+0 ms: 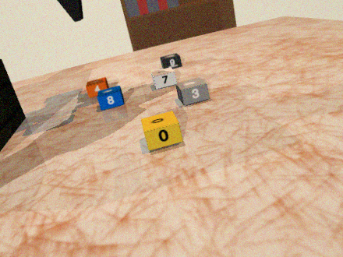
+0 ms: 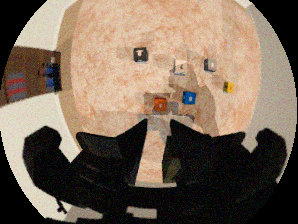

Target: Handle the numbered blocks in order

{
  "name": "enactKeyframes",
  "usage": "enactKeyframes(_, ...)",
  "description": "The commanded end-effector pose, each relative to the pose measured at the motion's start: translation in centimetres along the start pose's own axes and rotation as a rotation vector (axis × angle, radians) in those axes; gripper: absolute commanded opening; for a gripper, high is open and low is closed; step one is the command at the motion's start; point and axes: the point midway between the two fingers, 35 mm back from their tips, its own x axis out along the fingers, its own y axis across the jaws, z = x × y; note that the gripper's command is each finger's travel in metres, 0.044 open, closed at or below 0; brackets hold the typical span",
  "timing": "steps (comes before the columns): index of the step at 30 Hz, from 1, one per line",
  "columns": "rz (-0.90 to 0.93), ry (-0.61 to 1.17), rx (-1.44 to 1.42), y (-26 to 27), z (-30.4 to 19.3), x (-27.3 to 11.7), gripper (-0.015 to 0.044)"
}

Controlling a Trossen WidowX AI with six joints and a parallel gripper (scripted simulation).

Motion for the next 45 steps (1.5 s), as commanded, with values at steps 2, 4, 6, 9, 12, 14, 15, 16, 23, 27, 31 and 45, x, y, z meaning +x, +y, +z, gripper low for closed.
enactKeyframes(2, -0.014, 0.016, 0.008, -0.3, -0.9, 6.8, 0.0278)
enactKeyframes(4, -0.015, 0.016, 0.008, -0.3, -0.9, 7.1, 0.0330)
enactKeyframes(6, -0.015, 0.016, 0.008, -0.3, -0.9, 7.1, 0.0383)
enactKeyframes(9, -0.015, 0.016, 0.008, -0.3, -0.9, 7.1, 0.0400)
enactKeyframes(12, -0.015, 0.016, 0.008, -0.3, -0.9, 7.3, 0.0400)
enactKeyframes(14, -0.015, 0.016, 0.008, -0.3, -0.9, 7.6, 0.0400)
enactKeyframes(15, -0.015, 0.016, 0.008, -0.3, -0.9, 7.8, 0.0400)
enactKeyframes(16, -0.015, 0.016, 0.008, -0.3, -0.9, 7.9, 0.0400)
enactKeyframes(23, -0.015, 0.016, 0.008, -0.3, -0.9, 9.1, 0.0400)
enactKeyframes(27, -0.015, 0.016, 0.008, -0.3, -0.9, 9.7, 0.0400)
enactKeyframes(31, -0.015, 0.017, 0.008, -0.4, -1.0, 10.3, 0.0400)
enactKeyframes(45, -0.015, 0.017, 0.008, -0.4, -1.0, 10.7, 0.0138)
